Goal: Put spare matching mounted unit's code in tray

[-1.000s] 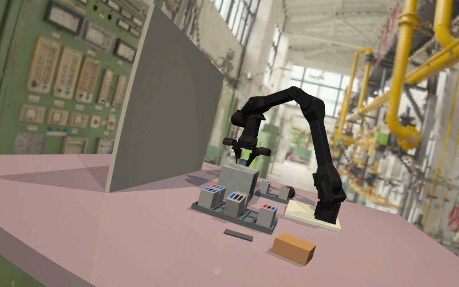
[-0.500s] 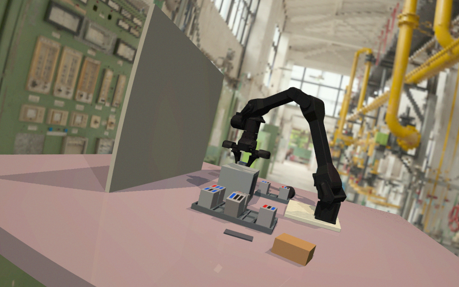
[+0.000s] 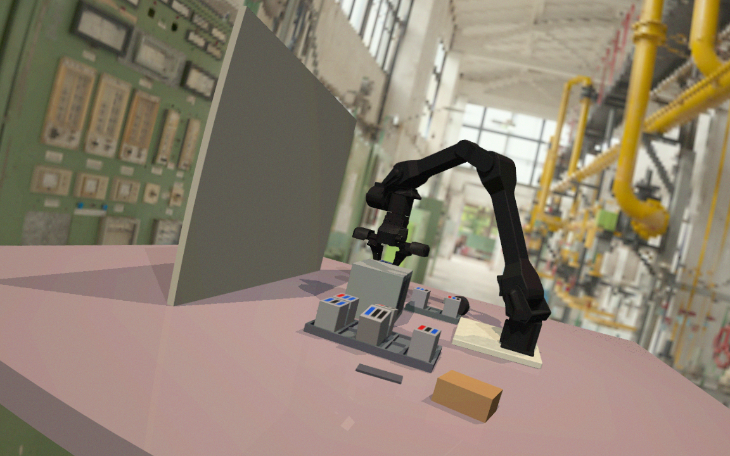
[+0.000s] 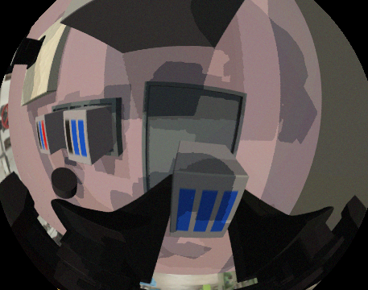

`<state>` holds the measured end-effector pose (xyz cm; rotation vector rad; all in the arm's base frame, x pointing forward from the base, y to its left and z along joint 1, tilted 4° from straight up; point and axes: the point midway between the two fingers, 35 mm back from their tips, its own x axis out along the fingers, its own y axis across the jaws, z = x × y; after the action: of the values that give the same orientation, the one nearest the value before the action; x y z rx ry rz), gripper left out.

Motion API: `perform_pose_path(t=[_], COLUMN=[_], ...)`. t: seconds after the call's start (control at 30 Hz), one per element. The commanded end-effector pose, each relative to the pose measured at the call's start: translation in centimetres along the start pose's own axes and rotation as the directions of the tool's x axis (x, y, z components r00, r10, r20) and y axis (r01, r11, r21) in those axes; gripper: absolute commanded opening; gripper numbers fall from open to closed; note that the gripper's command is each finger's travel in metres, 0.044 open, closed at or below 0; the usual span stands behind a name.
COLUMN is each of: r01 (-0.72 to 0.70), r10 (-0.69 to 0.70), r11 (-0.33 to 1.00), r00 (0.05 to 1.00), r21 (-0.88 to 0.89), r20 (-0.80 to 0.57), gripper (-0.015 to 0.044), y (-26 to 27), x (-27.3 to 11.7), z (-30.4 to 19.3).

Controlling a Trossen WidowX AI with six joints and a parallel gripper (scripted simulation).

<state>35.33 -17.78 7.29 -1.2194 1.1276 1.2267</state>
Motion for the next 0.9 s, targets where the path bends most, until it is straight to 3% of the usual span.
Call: perform_pose_path(t=[0.0, 0.87], r01=[-0.006, -0.009], r10=[0.006, 0.009], r11=[1.0, 1.0], r00=[1.0, 1.0], r21=[0.005, 0.005], r20=[0.008, 0.009], gripper=[0.0, 0.0], y=[0.1, 0.5], x=[0.6, 2.4], z=[0.1, 0.3])
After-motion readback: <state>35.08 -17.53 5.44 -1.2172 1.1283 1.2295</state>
